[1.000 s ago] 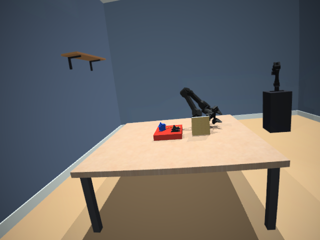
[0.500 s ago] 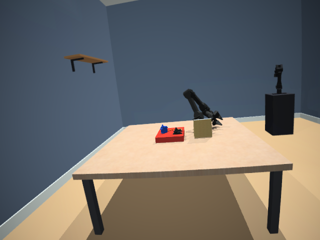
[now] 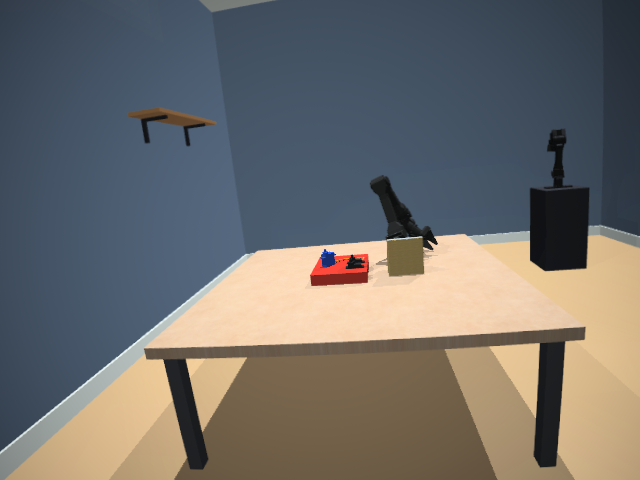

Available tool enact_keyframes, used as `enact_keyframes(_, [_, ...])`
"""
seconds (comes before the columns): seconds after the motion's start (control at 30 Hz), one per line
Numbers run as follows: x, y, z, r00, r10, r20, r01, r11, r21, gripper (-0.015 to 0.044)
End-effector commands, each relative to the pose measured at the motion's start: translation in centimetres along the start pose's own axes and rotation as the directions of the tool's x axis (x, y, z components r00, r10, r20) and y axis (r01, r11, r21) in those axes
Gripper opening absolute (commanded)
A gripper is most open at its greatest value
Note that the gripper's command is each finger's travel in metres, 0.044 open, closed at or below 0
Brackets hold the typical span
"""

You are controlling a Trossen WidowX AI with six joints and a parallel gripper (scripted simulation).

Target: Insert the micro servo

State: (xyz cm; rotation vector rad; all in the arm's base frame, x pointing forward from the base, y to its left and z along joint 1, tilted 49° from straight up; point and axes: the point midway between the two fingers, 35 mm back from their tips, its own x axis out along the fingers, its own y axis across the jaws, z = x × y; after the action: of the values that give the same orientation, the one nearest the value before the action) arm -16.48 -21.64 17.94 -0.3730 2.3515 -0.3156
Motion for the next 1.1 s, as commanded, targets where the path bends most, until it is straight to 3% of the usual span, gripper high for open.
enact_keyframes(0.0, [-2.1, -3.4, 0.3, 0.99, -0.138, 0.024, 0.137, 0.99, 0.042, 0.044])
enact_keyframes(0.53, [-6.8, -8.6, 1.9, 0.928, -0.36, 0.096, 0.341, 0.925, 0.168, 0.044])
enact_keyframes(0.77, [-11.0, -12.0, 3.6, 0.843, -0.51, 0.167, 0.477, 0.855, 0.202, 0.044])
enact_keyframes(1.07, [-16.2, -13.6, 7.4, 0.74, -0.602, 0.302, 0.543, 0.798, 0.261, 0.044])
